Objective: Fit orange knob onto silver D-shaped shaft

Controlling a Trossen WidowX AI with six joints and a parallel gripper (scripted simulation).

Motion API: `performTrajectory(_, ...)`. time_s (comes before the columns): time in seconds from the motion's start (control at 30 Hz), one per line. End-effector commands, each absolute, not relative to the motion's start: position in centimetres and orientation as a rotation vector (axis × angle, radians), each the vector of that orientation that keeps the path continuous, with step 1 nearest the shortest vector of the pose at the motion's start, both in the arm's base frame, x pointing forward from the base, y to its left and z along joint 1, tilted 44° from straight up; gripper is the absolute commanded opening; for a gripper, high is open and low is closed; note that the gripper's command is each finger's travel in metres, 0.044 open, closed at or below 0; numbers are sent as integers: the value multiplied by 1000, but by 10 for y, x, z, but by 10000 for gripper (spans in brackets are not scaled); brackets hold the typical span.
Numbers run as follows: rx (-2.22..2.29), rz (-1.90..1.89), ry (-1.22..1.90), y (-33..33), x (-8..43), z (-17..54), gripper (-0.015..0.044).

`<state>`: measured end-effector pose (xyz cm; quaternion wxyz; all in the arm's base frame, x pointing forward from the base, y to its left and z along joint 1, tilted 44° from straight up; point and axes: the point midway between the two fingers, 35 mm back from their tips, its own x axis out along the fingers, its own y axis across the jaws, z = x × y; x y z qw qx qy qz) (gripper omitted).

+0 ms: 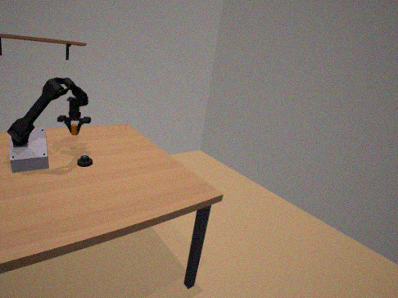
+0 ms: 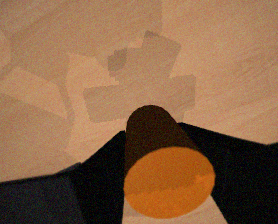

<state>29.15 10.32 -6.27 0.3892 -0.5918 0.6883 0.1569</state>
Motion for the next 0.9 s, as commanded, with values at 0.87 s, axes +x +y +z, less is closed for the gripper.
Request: performTrajectory(0.87,-1489,414,1725,73,310,-21,0)
